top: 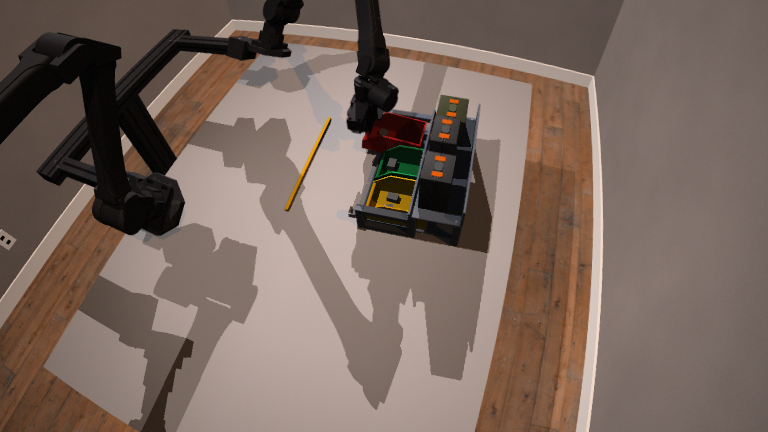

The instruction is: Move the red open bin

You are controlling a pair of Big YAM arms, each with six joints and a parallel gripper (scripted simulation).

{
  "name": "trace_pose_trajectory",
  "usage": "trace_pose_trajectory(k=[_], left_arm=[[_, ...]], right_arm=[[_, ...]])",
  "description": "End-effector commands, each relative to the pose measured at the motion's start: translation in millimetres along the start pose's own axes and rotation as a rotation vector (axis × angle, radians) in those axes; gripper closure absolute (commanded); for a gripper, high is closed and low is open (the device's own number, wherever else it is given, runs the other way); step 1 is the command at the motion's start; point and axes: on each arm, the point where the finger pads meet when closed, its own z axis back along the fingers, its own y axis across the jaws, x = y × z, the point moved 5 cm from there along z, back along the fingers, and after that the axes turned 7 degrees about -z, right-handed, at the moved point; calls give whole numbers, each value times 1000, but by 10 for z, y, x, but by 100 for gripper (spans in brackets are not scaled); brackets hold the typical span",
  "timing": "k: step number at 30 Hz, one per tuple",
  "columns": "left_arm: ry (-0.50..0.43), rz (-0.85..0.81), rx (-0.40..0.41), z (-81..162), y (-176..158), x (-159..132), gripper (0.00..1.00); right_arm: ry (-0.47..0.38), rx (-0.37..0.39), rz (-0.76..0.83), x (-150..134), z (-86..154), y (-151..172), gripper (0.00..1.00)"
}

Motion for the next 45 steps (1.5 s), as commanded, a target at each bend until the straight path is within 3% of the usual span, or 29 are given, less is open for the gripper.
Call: trace_pose_trajectory(k=[1, 5, 8, 9, 19, 45], left_arm=[[-32, 14, 81, 335, 46, 152, 100], [-32, 14, 81, 326, -76, 168, 100], [-43, 30, 104, 391, 43, 202, 100], [-32, 14, 81, 322, -134, 174, 100], [-34, 13, 79, 304, -374, 208, 100], [-34, 14, 77, 296, -505, 226, 100]], right_arm=[[-49, -5, 0, 152, 85, -20, 0], [-49, -5, 0, 152, 85, -20, 0], [-49, -5, 0, 152, 85, -20, 0], [-49, -5, 0, 152, 85, -20, 0], [-49, -5, 0, 152, 85, -20, 0], [-49, -5, 0, 152, 85, -20, 0]])
